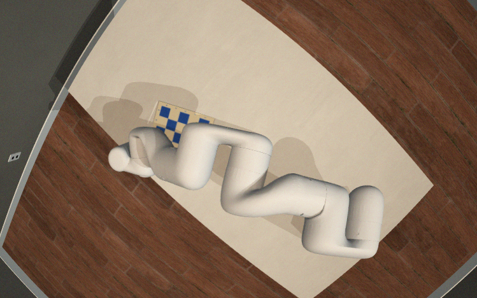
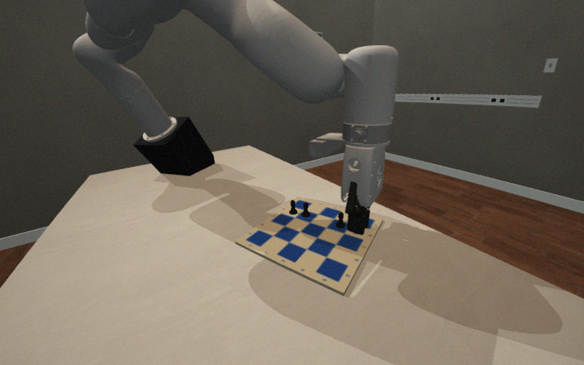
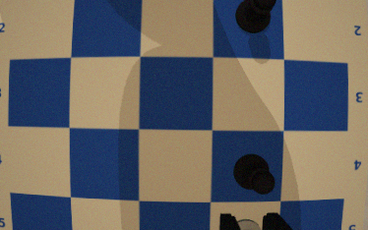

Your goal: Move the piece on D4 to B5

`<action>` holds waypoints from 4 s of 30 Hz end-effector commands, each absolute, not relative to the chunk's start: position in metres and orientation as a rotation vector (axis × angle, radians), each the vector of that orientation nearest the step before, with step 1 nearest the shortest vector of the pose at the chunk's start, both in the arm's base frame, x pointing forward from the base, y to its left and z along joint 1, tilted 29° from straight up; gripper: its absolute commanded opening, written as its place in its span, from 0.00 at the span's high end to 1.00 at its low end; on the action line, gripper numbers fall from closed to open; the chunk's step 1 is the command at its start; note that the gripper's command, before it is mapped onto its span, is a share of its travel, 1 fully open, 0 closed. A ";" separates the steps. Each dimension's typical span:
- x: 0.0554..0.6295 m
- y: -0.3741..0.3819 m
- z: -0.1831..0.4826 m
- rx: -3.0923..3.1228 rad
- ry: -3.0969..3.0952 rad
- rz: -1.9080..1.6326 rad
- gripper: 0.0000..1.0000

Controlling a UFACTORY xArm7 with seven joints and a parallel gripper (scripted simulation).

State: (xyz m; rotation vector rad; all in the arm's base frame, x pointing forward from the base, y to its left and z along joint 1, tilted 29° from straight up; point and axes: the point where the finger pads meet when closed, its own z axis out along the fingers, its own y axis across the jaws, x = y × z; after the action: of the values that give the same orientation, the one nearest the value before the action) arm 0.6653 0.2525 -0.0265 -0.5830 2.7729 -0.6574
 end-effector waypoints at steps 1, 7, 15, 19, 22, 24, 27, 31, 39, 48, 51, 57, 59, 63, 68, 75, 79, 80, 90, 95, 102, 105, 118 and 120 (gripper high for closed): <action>0.666 0.255 -0.024 -0.584 2.769 -0.653 0.79; 0.666 0.255 -0.024 -0.584 2.769 -0.653 0.72; 0.666 0.255 -0.024 -0.584 2.769 -0.653 0.65; 0.666 0.255 -0.023 -0.584 2.769 -0.653 0.65; 0.666 0.255 -0.023 -0.584 2.769 -0.653 0.65; 0.665 0.257 -0.020 -0.584 2.769 -0.653 0.65; 0.662 0.260 -0.013 -0.584 2.769 -0.653 0.65; 0.657 0.266 0.002 -0.584 2.769 -0.653 0.65; 0.646 0.279 0.031 -0.584 2.769 -0.653 0.65; 0.638 0.289 0.054 -0.584 2.769 -0.653 0.65; 0.638 0.289 0.055 -0.584 2.769 -0.653 0.00; 0.638 0.289 0.055 -0.584 2.769 -0.653 0.00; 0.638 0.289 0.055 -0.584 2.769 -0.653 0.00; 0.638 0.289 0.055 -0.584 2.769 -0.653 0.00; 0.638 0.289 0.055 -0.584 2.769 -0.653 0.00; 0.638 0.289 0.055 -0.584 2.769 -0.653 0.00; 0.636 0.291 0.060 -0.584 2.769 -0.653 0.00; 0.635 0.292 0.063 -0.584 2.769 -0.653 0.00; 0.624 0.305 0.093 -0.584 2.769 -0.653 0.00; 0.618 0.313 0.110 -0.584 2.769 -0.653 0.00; 0.614 0.317 0.120 -0.584 2.769 -0.653 0.00; 0.614 0.317 0.120 -0.584 2.769 -0.653 0.00; 0.614 0.317 0.120 -0.584 2.769 -0.653 0.00; 0.614 0.317 0.120 -0.584 2.769 -0.653 0.00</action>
State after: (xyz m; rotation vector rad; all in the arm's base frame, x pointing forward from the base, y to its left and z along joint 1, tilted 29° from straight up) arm 0.6141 0.3145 0.1173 -0.5827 2.7729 -0.6583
